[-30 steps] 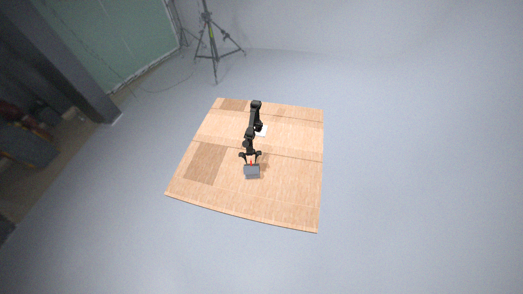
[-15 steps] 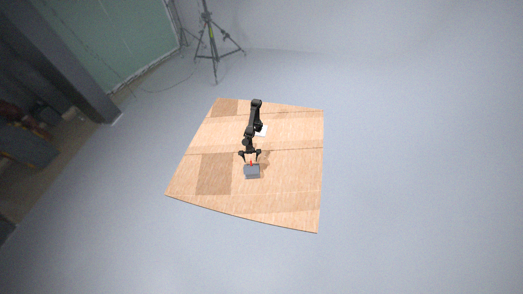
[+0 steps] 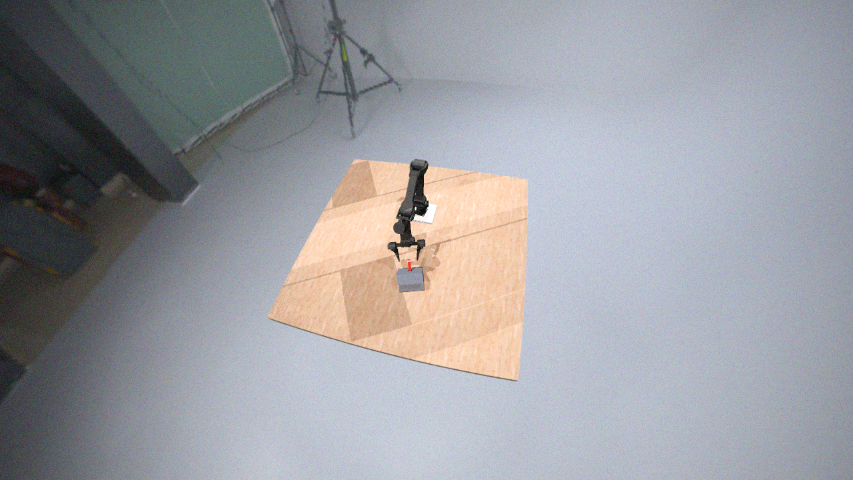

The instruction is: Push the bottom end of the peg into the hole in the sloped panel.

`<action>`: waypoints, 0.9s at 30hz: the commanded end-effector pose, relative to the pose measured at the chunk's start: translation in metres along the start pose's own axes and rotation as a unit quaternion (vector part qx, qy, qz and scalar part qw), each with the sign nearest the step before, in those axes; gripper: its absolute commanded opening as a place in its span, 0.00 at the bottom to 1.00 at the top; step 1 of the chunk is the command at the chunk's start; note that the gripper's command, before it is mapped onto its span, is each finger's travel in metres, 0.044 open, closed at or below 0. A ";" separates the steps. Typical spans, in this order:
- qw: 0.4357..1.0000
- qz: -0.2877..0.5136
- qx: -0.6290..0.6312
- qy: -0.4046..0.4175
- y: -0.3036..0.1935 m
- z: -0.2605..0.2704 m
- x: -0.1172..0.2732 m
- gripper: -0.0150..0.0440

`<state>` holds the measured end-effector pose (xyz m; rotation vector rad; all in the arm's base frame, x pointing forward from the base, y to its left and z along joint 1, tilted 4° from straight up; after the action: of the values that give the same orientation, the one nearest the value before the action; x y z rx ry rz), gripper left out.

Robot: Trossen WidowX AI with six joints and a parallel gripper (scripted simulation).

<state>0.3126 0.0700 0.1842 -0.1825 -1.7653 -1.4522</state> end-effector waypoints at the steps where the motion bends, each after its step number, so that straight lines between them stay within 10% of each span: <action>1: 1.000 -0.004 0.002 0.000 0.002 0.000 0.009 1.00; 27: 1.000 -0.003 0.001 -0.001 0.001 -0.001 0.044 1.00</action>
<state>0.2893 0.0552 0.2081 -0.1886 -1.7634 -1.4528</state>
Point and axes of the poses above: the point midway between the two fingers, 35 mm back from their tips, its own x axis back along the fingers, its own z axis across the jaws, y = z × x, the point moved 8 cm from there along x, back along the fingers, and after that the axes turned 2 degrees about x, right-handed, at the moved point
